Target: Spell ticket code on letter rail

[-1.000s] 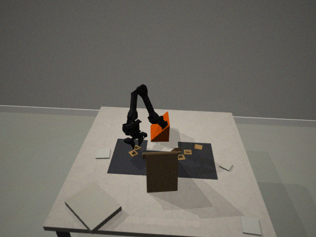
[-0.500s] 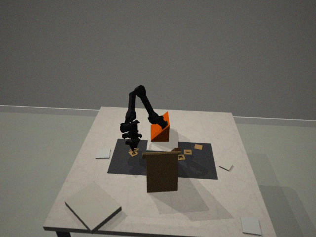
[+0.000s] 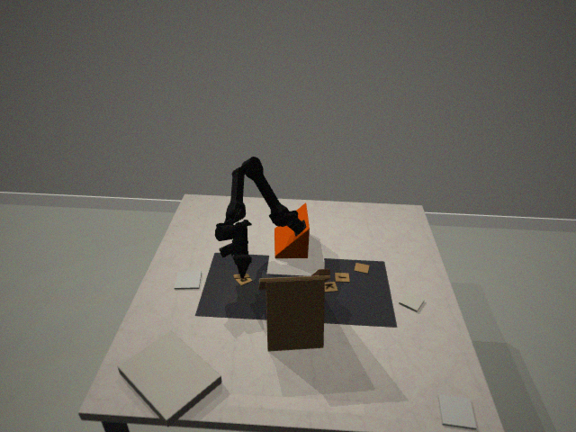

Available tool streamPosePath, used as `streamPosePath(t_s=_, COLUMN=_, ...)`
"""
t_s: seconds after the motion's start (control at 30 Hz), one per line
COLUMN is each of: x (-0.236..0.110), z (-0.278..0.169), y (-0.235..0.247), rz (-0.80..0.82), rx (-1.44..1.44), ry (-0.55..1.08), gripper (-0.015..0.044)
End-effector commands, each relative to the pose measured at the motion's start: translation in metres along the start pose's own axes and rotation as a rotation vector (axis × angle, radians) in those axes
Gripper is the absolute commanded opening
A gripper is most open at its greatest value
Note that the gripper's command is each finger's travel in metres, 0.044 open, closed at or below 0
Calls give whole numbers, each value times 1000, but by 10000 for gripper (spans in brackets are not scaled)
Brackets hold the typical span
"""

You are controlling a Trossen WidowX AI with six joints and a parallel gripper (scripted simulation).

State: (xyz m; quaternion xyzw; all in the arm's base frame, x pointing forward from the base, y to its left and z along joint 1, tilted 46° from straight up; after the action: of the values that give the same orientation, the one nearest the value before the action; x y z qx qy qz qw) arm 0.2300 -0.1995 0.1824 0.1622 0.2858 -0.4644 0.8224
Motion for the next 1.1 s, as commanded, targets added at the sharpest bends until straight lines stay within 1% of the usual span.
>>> streamPosePath(t_s=0.0, x=1, z=6, y=9, rz=30, rx=-124, ry=-10, gripper=0)
streamPosePath(t_s=0.5, x=-2, z=32, y=44, rz=124, rx=-623, ry=-99, gripper=0)
streamPosePath(t_s=1.07, x=-8, z=58, y=84, rz=181, rx=-1184, ry=-259, gripper=0)
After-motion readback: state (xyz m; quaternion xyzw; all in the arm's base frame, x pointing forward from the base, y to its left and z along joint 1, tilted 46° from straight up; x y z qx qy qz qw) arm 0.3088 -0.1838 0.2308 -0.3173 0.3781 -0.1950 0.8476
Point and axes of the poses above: the point midway between the two fingers, 35 mm back from their tips, its own x axis out along the fingers, its own y axis across the jaws, z = x × y, the point moved 1 cm from there along -x, back along the fingers, and after that the axes turned 15 degrees about -x, right-handed, at the moved point
